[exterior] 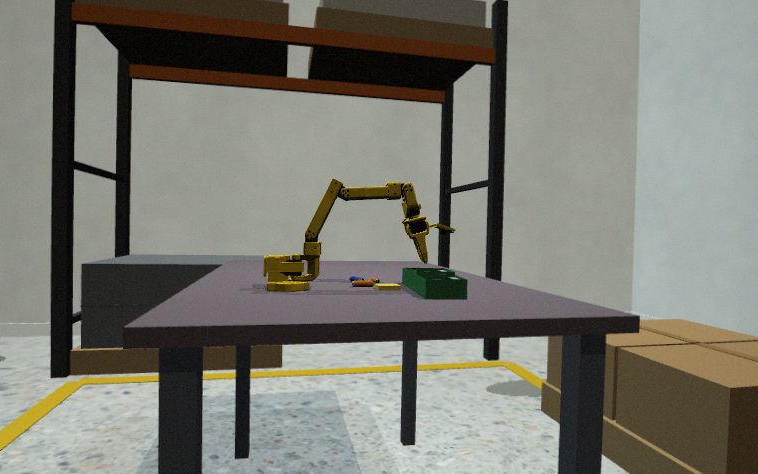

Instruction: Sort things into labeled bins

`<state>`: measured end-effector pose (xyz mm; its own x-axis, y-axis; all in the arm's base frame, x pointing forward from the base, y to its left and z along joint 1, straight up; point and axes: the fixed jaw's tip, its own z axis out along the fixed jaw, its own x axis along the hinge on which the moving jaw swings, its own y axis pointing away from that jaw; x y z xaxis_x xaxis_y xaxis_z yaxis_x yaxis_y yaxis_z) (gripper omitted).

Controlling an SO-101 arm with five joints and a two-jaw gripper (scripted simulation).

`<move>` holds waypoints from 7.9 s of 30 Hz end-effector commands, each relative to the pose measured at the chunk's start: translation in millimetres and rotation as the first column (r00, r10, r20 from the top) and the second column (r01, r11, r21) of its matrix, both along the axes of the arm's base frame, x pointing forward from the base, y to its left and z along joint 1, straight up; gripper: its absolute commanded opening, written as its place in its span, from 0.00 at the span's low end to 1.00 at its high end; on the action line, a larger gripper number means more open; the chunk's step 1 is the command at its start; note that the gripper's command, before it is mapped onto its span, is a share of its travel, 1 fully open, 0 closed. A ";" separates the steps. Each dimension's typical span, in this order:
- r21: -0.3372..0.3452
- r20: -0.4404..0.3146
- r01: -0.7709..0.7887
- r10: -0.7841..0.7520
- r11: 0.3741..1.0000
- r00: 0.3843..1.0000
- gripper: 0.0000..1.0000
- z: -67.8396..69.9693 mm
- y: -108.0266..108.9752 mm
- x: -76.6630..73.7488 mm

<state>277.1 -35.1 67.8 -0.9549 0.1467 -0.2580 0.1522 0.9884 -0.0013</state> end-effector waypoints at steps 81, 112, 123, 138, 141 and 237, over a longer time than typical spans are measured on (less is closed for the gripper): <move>0.026 -0.180 -0.170 0.172 0.985 0.968 0.35 1.3 39.0 -70.4; 0.033 -0.221 -0.181 0.184 0.983 0.958 0.35 -2.3 39.2 -75.8; 0.033 -0.221 -0.181 0.184 0.983 0.958 0.35 -5.2 39.2 -75.2; 0.033 -0.221 -0.181 0.184 0.983 0.958 0.35 -26.5 39.1 -72.6; 0.033 -0.221 -0.181 0.184 0.983 0.958 0.35 -32.7 39.1 -72.4; 0.036 -0.234 -0.180 0.184 0.983 0.955 0.00 -58.0 39.1 -74.2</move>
